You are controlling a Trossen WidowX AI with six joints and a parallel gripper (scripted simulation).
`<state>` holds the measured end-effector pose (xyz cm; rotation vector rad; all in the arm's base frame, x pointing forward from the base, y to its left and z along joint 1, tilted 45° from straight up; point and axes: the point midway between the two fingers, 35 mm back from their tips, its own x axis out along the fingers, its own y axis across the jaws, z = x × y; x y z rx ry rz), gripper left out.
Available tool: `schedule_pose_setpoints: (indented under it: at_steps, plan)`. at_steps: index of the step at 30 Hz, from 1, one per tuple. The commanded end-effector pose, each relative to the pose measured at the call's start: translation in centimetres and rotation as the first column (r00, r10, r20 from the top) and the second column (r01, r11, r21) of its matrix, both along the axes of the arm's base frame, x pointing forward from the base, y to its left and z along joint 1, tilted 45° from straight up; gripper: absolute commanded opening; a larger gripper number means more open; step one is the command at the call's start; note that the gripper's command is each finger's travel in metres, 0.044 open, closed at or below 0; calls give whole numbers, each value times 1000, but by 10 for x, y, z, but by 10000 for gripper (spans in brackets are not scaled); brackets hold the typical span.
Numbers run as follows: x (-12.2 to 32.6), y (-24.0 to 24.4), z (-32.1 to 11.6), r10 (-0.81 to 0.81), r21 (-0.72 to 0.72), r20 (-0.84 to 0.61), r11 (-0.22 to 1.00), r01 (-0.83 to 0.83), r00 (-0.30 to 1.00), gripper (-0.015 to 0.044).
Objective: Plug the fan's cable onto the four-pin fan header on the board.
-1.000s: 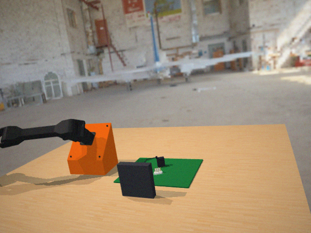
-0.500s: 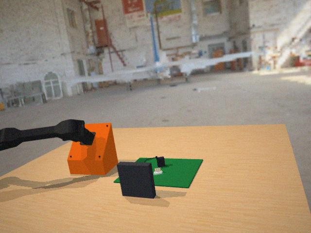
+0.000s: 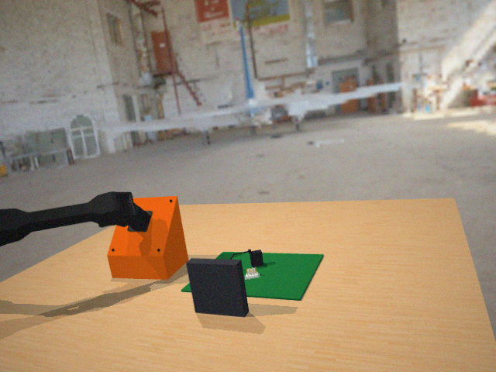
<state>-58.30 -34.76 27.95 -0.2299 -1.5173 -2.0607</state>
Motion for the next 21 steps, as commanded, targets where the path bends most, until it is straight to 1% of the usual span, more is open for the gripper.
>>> schedule_pose_setpoints:
  at_steps: [1, 11, 21]
  plan:
    - [26, -31, 16, 25, 68, -12, 997, -24, 1000, 440]
    - [97, -95, 52, 107, 221, -50, 971, -93, 993, 440]
    - [179, -144, 86, 204, 367, -98, 917, -155, 974, 440]
